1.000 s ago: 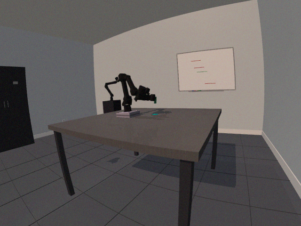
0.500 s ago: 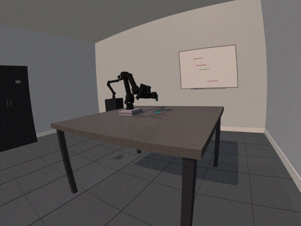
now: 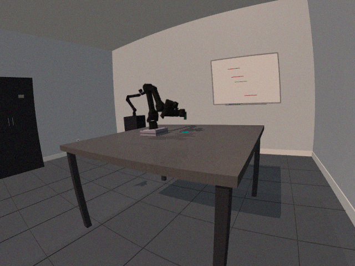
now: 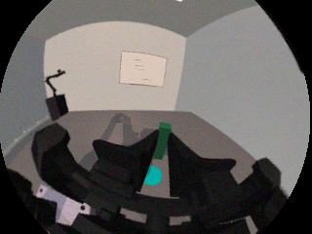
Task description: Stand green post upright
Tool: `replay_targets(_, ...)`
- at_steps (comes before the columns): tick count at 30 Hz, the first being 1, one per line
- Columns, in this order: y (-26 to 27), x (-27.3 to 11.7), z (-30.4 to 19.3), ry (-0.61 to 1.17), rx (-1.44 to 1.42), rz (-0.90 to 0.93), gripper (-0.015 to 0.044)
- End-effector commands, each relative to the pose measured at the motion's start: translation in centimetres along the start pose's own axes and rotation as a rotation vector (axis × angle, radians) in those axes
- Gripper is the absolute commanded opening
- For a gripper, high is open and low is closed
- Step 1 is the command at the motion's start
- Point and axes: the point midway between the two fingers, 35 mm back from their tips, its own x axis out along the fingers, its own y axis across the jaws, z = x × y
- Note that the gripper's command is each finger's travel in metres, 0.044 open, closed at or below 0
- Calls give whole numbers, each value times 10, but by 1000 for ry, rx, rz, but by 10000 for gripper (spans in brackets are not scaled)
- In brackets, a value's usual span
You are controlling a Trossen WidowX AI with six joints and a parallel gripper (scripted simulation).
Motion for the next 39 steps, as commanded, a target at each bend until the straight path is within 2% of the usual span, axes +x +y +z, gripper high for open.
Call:
replay_targets(1, -1, 1, -9, 2, 21, 0, 23)
replay_targets(39, 6, 7, -83, 21, 127, -20, 23)
